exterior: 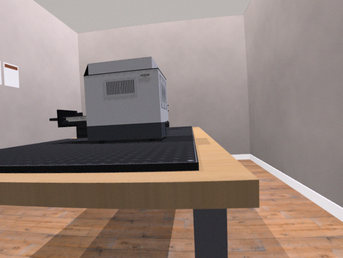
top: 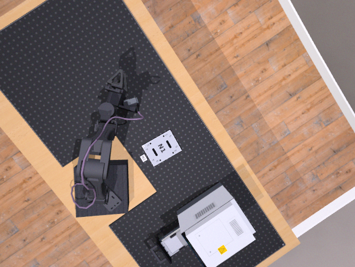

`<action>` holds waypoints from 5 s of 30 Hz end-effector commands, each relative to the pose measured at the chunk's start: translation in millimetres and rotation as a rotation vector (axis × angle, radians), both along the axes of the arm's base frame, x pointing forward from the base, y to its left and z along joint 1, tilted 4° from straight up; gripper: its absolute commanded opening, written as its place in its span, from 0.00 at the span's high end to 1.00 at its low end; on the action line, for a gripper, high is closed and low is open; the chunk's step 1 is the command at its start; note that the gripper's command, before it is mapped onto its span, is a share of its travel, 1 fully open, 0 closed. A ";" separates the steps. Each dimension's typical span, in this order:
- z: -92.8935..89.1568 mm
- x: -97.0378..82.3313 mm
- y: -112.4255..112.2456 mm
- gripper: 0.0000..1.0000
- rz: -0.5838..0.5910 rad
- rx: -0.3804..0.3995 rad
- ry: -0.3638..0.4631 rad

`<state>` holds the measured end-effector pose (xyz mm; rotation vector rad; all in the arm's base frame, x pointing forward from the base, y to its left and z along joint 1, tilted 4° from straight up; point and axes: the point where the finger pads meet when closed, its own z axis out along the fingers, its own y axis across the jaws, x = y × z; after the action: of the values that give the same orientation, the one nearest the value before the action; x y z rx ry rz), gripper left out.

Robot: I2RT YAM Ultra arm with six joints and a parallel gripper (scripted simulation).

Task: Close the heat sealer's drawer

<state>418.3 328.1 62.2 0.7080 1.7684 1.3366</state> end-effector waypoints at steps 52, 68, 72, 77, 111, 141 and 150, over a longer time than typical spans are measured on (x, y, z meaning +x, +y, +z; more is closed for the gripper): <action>57.7 114.6 -156.3 0.55 -0.292 -0.328 -0.015; 68.6 129.4 -206.7 0.55 -0.308 -0.383 0.001; 71.6 132.6 -225.4 0.55 -0.354 -0.442 0.025; 75.2 134.8 -245.2 0.55 -0.369 -0.471 0.037; 98.9 127.8 -360.3 0.55 -0.434 -0.637 0.128; 127.9 97.9 -456.2 0.55 -0.504 -0.812 0.209; 137.2 86.2 -483.4 0.55 -0.539 -0.877 0.241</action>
<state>507.5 -145.6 169.9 0.7871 1.9395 0.1195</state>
